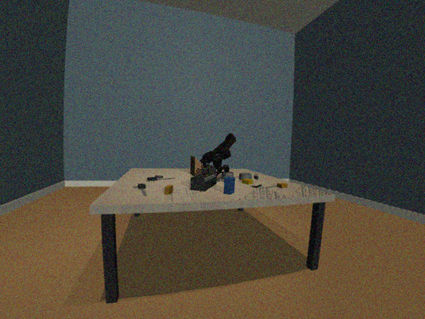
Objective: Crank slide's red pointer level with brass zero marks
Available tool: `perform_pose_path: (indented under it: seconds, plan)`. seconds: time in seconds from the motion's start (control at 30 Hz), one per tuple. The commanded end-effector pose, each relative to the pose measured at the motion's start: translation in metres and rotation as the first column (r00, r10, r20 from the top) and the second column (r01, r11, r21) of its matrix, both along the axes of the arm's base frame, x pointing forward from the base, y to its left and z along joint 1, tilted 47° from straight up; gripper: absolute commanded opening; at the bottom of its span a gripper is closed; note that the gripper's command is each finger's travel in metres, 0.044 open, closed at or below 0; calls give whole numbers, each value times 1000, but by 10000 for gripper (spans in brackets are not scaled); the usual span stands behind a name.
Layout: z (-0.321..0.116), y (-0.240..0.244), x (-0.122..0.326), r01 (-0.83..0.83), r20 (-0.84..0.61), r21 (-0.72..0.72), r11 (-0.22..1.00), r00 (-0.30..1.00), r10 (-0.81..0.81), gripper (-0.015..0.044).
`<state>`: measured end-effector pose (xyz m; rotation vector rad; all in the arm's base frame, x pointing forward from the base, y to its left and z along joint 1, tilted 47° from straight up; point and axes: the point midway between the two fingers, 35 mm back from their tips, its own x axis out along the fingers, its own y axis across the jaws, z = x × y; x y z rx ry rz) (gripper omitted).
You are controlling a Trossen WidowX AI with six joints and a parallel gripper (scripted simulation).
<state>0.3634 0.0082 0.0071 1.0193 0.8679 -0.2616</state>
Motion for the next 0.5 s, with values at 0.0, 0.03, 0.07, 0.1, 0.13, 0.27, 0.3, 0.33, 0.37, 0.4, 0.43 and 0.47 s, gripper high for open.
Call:
perform_pose_path:
  seconds: [0.0,0.03,0.07,0.1,0.13,0.27,0.3,0.33,0.37,0.4,0.43,0.47]
  plan:
    - [-9,0,-4,1,-22,2,1000,1000,-1,0]
    - [-9,0,-4,1,-22,2,1000,1000,-1,0]
    - [-9,0,-4,1,-22,2,1000,1000,-1,0]
    - [-9,0,-4,1,-22,2,1000,1000,-1,0]
    - [-10,-1,-4,1,-22,2,1000,1000,-1,0]
    - [-10,-1,-5,1,-22,2,1000,1000,-1,0]
    - [-11,-1,-5,1,-22,2,1000,1000,-1,0]
    - [-11,-1,-5,1,-22,2,1000,1000,-1,0]
    - [-11,-1,-5,1,-22,2,1000,1000,-1,0]
    - [-11,-1,-5,1,-22,2,1000,1000,-1,0]
    - [-11,-1,-6,1,-22,2,1000,1000,-1,0]
    - [-11,-1,-6,1,-22,2,1000,1000,-1,0]
